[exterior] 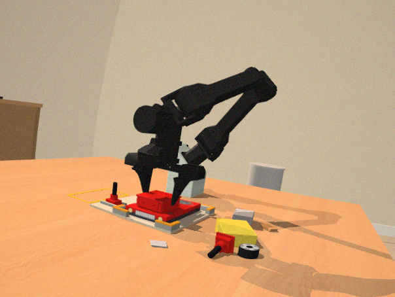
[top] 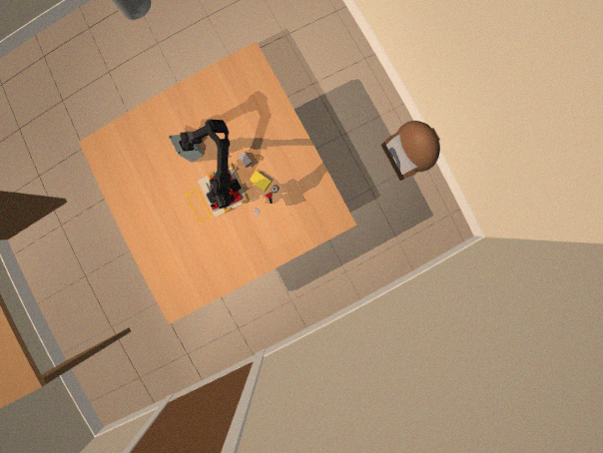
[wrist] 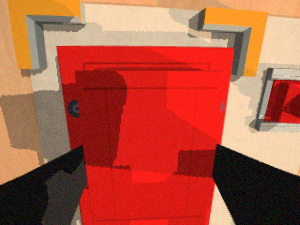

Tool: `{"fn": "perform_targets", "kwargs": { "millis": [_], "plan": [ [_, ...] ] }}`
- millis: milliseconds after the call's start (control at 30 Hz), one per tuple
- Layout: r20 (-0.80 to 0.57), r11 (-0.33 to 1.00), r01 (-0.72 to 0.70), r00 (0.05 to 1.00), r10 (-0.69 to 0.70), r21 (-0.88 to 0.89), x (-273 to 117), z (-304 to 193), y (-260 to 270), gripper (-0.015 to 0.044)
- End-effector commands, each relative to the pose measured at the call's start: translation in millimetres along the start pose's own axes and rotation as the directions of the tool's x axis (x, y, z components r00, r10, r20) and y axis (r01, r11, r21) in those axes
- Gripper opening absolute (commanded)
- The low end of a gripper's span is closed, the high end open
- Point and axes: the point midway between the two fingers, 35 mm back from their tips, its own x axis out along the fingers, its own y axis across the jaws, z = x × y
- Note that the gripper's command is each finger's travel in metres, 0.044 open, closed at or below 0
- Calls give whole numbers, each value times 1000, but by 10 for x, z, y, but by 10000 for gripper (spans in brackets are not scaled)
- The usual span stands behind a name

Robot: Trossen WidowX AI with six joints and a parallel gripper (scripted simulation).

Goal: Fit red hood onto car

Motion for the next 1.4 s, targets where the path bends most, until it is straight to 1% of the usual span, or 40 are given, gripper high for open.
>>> {"fn": "perform_targets", "kwargs": {
  "millis": [0, 33, 600, 667, 733, 800, 933, 1367],
  "plan": [
    [0, 1000, 0, 1000, 0, 0, -6, 0, 0, 0],
    [0, 1000, 0, 1000, 0, 0, -7, 0, 0, 0],
    [0, 1000, 0, 1000, 0, 0, 0, 0, 0, 440],
    [0, 1000, 0, 1000, 0, 0, 0, 0, 0, 440],
    [0, 1000, 0, 1000, 0, 0, -79, 9, -5, 440],
    [0, 1000, 0, 1000, 0, 0, -239, 21, -13, 440],
    [-2, 1000, -6, 1000, 6, 1, -687, 7, -16, 440],
    [-2, 1000, -7, 1000, 7, 1, -716, 4, -15, 440]
  ]
}}
